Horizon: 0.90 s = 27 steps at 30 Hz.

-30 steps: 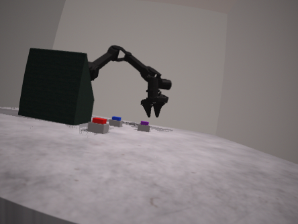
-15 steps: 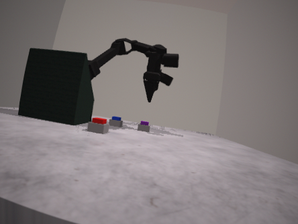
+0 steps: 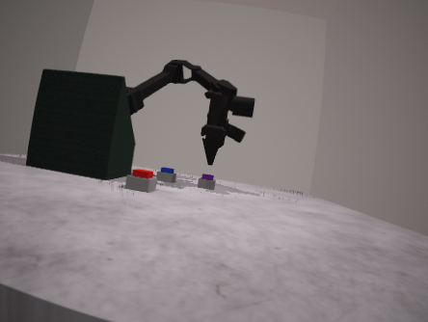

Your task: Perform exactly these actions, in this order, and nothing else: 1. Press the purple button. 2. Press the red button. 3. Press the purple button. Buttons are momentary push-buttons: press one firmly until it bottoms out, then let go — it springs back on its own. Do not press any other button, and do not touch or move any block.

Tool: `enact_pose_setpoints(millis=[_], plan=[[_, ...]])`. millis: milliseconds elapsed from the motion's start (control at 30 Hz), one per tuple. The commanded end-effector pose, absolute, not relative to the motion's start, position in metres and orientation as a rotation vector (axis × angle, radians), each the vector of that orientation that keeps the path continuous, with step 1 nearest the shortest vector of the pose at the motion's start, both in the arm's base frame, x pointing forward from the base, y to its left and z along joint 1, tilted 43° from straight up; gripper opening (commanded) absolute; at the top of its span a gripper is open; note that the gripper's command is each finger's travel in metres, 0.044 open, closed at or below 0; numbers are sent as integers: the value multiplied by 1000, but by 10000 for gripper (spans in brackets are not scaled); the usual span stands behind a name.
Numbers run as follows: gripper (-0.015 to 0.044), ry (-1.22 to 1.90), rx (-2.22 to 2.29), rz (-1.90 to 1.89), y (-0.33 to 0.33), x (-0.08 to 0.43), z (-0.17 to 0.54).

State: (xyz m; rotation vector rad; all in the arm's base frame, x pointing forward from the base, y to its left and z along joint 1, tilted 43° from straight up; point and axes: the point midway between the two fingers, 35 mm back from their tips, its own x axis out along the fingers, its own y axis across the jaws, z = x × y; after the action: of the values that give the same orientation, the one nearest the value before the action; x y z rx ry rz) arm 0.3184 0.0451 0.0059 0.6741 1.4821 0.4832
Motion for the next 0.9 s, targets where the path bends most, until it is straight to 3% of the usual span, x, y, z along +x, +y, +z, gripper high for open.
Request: enact_pose_setpoints(millis=[0, 867], plan=[[20, 1485, 681, 484, 47, 318, 4], [20, 1485, 681, 484, 65, 319, -15]])
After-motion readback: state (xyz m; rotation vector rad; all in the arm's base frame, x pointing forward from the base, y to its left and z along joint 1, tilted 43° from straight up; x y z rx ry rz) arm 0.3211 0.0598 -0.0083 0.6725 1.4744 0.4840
